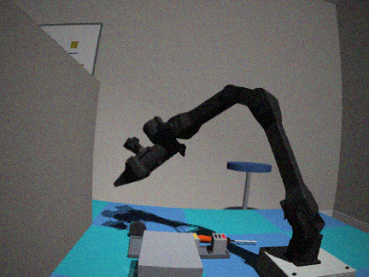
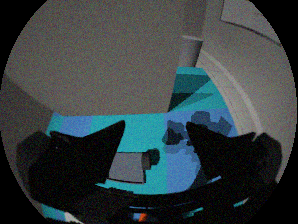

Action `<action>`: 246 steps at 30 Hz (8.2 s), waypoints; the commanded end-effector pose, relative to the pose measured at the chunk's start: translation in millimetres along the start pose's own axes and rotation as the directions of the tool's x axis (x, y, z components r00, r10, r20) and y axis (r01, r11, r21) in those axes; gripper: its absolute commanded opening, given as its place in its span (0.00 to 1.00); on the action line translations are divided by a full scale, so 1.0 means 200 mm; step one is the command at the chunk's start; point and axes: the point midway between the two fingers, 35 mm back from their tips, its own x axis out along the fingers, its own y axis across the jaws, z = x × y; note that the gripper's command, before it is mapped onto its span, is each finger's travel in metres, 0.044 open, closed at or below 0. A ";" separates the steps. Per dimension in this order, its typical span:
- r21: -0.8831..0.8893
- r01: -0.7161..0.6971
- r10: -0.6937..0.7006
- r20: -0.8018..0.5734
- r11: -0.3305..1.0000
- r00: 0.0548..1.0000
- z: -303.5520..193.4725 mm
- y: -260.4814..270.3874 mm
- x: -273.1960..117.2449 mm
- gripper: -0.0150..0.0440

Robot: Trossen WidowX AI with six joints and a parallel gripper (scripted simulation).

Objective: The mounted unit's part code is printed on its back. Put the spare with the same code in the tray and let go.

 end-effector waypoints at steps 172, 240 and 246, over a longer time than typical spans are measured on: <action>0.639 0.762 -0.114 -0.754 0.103 0.647 -1.00 0.55 -0.36 0.25; 0.645 0.758 -0.115 -0.749 0.103 0.653 -0.18 0.55 -0.35 0.25; 0.645 0.757 -0.115 -0.749 0.103 0.653 -0.20 0.55 -0.33 0.25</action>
